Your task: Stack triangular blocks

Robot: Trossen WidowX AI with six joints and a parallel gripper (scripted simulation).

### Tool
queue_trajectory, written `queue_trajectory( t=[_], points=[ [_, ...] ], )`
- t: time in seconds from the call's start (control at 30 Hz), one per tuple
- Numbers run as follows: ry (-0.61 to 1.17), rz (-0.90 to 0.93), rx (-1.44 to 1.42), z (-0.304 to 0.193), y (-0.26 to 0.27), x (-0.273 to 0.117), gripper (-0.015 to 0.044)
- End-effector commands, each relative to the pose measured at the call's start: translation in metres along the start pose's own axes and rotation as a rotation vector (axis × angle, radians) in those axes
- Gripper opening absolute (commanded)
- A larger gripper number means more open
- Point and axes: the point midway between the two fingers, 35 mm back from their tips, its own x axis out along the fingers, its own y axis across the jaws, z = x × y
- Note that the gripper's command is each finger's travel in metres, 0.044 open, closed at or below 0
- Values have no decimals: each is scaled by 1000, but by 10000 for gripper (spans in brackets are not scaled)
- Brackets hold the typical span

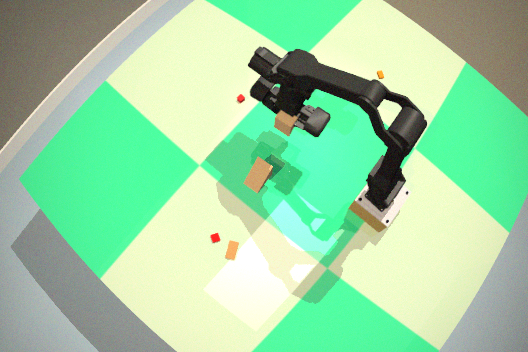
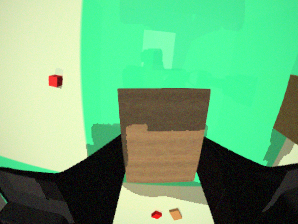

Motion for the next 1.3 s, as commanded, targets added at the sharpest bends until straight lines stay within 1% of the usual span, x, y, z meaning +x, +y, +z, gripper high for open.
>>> queue_trajectory(
  t=[0.0,0.67,1.27],
  points=[
    [6,-4,4,-16,5,-3,0],
    [14,-13,20,-107,15,-22,0],
    [20,-22,35,-188,-3,-41,0]
  ],
)
